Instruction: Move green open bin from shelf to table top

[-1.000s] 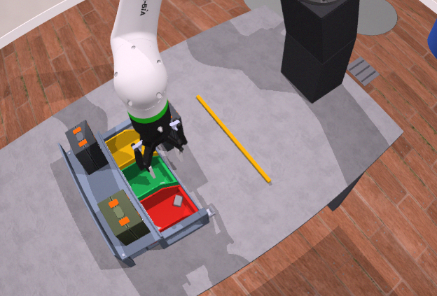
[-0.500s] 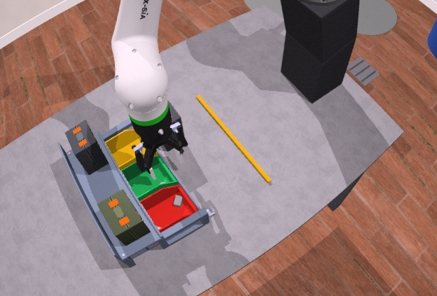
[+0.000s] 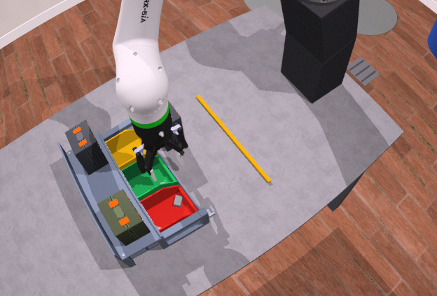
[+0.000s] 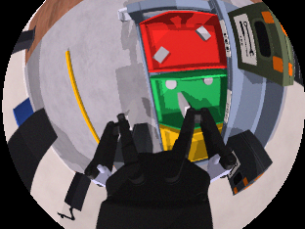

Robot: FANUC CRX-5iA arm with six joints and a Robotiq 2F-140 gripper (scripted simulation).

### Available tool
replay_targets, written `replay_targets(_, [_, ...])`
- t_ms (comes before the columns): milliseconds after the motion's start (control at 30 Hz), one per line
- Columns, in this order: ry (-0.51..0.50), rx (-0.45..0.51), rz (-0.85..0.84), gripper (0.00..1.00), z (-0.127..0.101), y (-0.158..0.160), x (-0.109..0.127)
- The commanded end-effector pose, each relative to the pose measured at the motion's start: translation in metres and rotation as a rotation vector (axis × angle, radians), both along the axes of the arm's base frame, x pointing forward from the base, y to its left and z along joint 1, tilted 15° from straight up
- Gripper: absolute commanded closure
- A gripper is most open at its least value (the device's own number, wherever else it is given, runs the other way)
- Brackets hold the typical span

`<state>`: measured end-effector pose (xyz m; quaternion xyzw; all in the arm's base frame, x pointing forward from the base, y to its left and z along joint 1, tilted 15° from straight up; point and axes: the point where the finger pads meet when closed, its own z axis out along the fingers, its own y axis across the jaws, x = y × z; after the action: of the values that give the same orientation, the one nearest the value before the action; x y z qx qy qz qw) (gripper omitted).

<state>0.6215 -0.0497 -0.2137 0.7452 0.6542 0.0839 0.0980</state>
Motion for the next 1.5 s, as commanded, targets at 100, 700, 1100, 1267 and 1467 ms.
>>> replay_targets(100, [0.000, 0.000, 0.000, 0.43, -0.0005, 0.0000, 0.0003])
replay_targets(700, [0.000, 0.000, 0.000, 0.43, -0.0059, -0.0002, 0.0017])
replay_targets(1100, [0.000, 0.000, 0.000, 0.43, -0.0050, -0.0002, 0.0014])
replay_targets(1267, [0.000, 0.000, 0.000, 0.43, -0.0050, -0.0002, 0.0014])
replay_targets(1467, [0.000, 0.000, 0.000, 1.00, -0.0050, -0.0002, 0.0014])
